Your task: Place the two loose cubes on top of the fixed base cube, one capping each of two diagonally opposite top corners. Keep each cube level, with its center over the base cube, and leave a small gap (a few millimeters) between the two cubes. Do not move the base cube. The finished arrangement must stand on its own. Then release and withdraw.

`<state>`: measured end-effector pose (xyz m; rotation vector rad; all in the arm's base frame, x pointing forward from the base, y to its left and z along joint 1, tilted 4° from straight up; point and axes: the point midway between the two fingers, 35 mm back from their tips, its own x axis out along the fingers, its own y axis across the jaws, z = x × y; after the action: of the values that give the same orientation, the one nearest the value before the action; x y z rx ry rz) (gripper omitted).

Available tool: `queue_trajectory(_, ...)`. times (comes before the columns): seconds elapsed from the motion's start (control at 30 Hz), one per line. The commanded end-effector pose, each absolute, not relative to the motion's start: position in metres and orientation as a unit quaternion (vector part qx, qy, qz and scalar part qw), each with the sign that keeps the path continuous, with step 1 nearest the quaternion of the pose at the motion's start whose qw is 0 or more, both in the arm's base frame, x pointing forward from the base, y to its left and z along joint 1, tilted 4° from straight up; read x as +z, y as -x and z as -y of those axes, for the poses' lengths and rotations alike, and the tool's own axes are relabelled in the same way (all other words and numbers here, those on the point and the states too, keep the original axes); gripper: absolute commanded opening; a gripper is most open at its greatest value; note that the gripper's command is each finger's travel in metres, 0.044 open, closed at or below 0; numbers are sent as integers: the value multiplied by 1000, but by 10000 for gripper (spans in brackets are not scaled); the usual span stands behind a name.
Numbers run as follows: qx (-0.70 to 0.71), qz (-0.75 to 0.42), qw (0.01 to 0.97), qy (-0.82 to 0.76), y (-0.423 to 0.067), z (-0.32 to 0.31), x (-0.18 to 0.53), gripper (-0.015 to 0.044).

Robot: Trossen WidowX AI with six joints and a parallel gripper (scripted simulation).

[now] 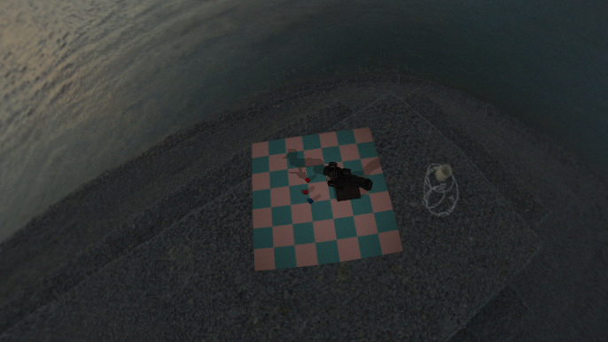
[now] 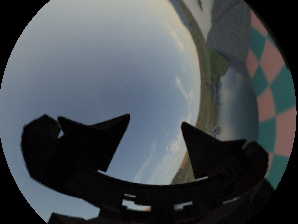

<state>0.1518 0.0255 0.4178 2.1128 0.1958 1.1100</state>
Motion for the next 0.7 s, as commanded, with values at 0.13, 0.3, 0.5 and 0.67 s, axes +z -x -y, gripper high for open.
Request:
queue_trajectory(0.13,415,-41,387,-822,-166,-12,420,269)
queue_trajectory(0.3,363,20,444,-819,-197,15,422,265)
queue_trajectory(0.5,280,75,521,-803,-235,48,415,265)
queue_trajectory(0.67,200,100,589,-777,-264,74,401,265)
